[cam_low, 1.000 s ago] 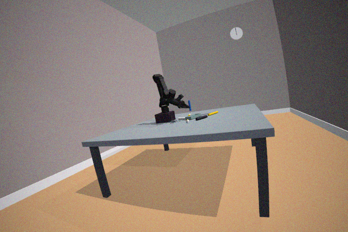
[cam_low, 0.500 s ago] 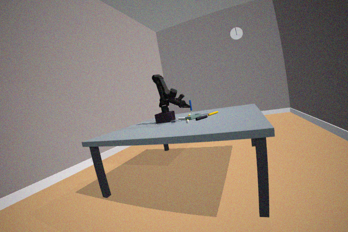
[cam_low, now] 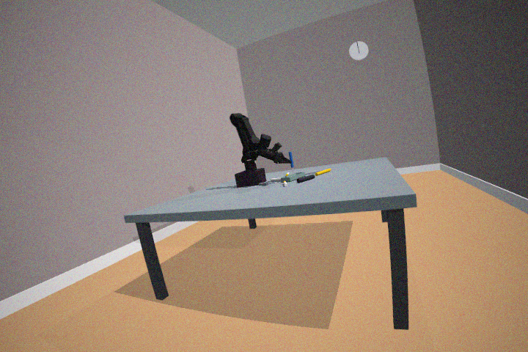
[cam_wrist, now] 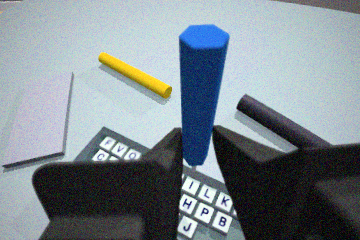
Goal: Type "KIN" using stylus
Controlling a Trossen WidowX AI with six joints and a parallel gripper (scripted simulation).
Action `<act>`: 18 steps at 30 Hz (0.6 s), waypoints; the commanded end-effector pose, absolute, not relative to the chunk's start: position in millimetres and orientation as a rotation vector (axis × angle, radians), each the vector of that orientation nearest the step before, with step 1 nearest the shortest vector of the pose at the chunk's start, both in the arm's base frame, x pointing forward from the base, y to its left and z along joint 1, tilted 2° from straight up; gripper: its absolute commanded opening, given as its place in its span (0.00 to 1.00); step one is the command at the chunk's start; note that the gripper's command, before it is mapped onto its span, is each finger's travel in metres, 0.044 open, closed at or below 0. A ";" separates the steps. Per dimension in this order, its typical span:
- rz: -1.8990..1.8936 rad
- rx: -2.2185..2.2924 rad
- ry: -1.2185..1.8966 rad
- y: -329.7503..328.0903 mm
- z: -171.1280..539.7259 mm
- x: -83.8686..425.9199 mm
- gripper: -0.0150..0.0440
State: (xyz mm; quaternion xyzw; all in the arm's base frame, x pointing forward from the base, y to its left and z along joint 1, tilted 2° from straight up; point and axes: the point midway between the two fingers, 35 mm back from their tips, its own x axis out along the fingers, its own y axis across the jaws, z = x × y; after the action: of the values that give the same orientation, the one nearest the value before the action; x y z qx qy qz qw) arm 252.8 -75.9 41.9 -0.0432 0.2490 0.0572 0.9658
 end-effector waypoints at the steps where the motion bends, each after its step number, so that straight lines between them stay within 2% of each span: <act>1: 0.113 -0.078 0.510 -75.2 34.2 251.7 0.25; 8: 0.113 -0.078 0.511 -75.0 26.6 251.2 0.25; 11: 0.113 -0.078 0.511 -75.2 25.2 250.7 0.39; 18: 0.113 -0.078 0.511 -75.5 23.1 250.4 0.39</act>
State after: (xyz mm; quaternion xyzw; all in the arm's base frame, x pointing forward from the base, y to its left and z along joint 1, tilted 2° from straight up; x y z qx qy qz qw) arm 250.6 -75.7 24.2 -0.0396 0.2524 0.0553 0.9652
